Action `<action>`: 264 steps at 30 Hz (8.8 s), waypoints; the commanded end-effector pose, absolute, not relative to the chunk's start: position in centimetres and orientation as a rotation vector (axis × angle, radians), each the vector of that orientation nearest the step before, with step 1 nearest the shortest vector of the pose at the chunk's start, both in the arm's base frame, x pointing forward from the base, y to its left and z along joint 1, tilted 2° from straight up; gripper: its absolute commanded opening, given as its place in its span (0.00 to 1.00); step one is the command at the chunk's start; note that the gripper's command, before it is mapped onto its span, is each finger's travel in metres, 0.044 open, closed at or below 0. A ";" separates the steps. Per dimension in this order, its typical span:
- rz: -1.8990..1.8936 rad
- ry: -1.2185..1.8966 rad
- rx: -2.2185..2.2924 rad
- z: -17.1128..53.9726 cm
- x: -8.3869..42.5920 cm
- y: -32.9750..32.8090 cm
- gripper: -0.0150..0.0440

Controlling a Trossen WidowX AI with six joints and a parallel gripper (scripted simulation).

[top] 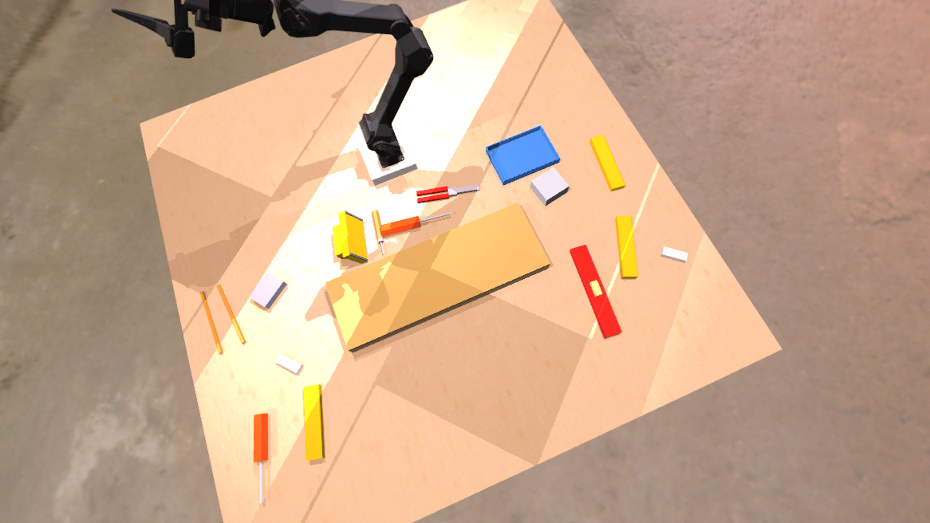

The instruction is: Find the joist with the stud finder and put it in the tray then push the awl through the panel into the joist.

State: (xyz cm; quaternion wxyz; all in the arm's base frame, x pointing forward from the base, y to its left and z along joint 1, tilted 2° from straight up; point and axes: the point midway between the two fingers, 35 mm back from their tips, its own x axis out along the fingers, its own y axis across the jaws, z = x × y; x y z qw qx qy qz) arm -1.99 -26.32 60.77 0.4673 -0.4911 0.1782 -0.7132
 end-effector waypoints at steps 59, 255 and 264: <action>1.063 1.189 -0.974 7.7 18.0 -21.6 1.00; 0.694 1.819 -1.431 7.4 18.5 -19.5 0.25; 0.644 1.873 -1.476 7.3 18.5 -19.3 0.25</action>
